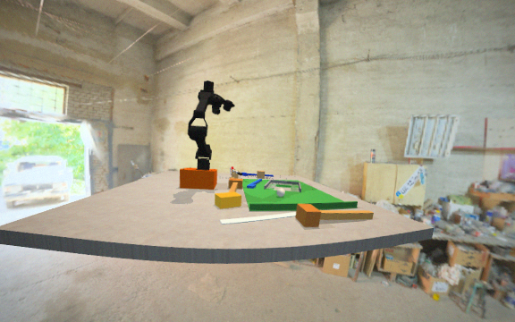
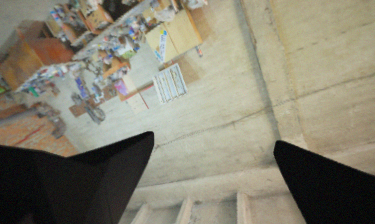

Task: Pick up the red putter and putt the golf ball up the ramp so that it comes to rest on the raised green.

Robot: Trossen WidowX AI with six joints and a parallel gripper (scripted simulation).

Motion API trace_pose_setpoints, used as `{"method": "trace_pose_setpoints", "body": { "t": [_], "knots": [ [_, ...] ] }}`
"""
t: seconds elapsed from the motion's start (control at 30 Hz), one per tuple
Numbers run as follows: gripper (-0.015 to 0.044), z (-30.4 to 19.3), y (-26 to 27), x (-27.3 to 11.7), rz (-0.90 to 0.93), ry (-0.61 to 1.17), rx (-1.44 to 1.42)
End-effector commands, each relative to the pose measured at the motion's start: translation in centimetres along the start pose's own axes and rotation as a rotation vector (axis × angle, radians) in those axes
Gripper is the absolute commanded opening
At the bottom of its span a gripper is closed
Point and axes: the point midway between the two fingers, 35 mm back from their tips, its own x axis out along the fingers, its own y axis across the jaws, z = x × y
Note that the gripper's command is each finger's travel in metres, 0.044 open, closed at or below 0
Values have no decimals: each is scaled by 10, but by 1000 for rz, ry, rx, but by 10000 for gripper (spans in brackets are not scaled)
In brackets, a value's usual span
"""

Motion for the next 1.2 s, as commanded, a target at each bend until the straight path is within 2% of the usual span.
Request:
{"method": "trace_pose_setpoints", "body": {
  "t": [0.0, 0.03, 0.27, 0.43, 0.6, 0.83, 1.07, 1.17],
  "knots": [
    [426, 2, -1, 2, 3, -5, 0],
    [440, 7, -5, 7, 12, -21, 1],
    [440, 90, -16, 77, 187, -258, 92],
    [440, 151, 8, 119, 371, -428, 268],
    [440, 208, 51, 144, 604, -566, 491],
    [440, 281, 125, 150, 1018, -679, 896],
    [440, 345, 191, 124, 1512, -660, 1406],
    [440, 350, 196, 121, 1559, -650, 1455]
  ]
}}
